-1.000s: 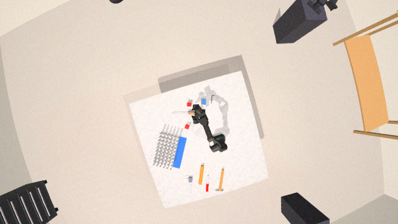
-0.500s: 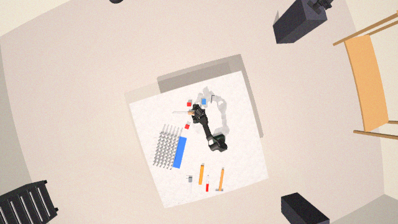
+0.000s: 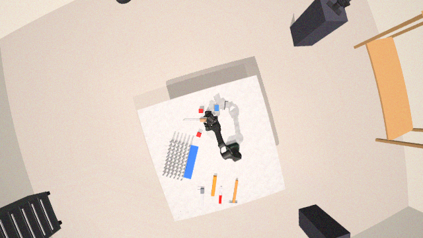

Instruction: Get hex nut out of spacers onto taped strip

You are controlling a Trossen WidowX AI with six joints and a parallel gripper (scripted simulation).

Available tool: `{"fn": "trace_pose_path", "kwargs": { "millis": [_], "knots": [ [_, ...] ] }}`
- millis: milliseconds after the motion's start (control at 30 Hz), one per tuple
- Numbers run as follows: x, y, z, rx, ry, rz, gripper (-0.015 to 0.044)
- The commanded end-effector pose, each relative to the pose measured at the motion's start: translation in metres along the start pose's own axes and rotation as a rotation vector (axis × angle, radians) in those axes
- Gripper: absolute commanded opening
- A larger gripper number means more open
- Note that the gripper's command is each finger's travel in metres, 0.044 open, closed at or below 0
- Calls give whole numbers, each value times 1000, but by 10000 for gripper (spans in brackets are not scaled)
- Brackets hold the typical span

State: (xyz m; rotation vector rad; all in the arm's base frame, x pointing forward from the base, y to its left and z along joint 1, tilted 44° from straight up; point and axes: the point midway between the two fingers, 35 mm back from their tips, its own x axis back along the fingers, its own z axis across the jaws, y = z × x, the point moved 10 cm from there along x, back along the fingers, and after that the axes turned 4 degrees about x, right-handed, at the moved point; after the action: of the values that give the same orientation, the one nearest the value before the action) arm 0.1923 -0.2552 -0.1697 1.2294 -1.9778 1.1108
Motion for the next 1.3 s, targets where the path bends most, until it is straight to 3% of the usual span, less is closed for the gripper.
{"fn": "trace_pose_path", "kwargs": {
  "millis": [0, 300, 933, 1133, 1267],
  "knots": [
    [-6, 6, -4, -14, -10, -3, 280],
    [-15, 13, -7, -15, -11, -3, 280],
    [-15, 13, -7, -15, -11, -3, 153],
    [6, -6, 5, -13, -9, -3, 0],
    [27, -23, 14, -12, -7, -3, 0]
  ]
}}
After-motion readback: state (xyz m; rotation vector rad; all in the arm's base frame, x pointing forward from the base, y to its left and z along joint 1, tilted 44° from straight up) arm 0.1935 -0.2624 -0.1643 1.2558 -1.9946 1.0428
